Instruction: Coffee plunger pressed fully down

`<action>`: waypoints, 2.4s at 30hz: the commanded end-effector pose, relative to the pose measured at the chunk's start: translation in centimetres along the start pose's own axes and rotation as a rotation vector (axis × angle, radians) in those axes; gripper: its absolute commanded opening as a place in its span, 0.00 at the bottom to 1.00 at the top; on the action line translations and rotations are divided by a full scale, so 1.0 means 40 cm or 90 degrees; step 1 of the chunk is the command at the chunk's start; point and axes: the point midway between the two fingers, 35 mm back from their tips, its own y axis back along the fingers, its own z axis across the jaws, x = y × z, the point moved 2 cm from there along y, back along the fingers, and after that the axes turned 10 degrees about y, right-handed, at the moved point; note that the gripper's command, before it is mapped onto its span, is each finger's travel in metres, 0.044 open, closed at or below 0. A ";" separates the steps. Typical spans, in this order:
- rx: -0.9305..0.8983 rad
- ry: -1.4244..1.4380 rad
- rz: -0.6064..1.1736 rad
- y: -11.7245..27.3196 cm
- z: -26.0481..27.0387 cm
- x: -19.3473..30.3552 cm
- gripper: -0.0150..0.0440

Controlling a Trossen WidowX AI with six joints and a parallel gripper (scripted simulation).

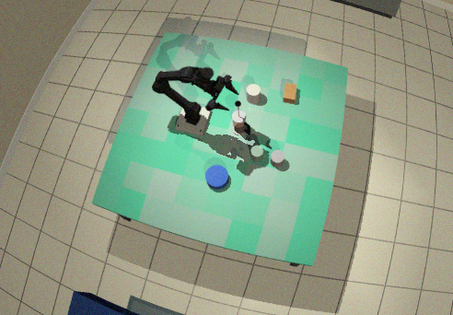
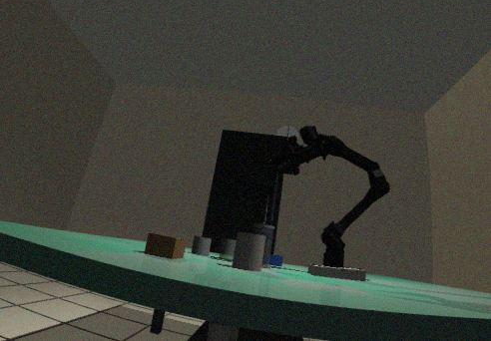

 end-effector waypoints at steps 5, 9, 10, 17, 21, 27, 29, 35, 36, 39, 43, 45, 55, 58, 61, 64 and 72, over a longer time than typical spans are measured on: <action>-0.124 0.119 0.022 0.049 0.100 0.087 1.00; -0.128 0.121 0.022 0.028 0.103 0.127 1.00; -0.130 0.122 0.021 0.020 0.104 0.143 1.00; -0.140 0.128 0.020 -0.015 0.112 0.215 1.00; -0.140 0.128 0.019 -0.021 0.114 0.215 1.00; -0.141 0.128 0.019 -0.043 0.119 0.215 1.00; -0.141 0.128 0.019 -0.051 0.121 0.215 1.00; -0.142 0.128 0.018 -0.075 0.127 0.216 1.00; -0.142 0.128 0.018 -0.079 0.127 0.217 1.00; -0.142 0.129 0.018 -0.090 0.130 0.218 1.00; -0.142 0.129 0.017 -0.106 0.133 0.220 1.00; -0.142 0.129 0.017 -0.111 0.134 0.220 1.00; -0.142 0.129 0.017 -0.111 0.135 0.220 0.60; -0.142 0.129 0.017 -0.111 0.135 0.220 0.47; -0.142 0.129 0.017 -0.111 0.135 0.220 0.47; -0.142 0.129 0.017 -0.111 0.135 0.220 0.47; -0.142 0.129 0.017 -0.116 0.136 0.228 0.47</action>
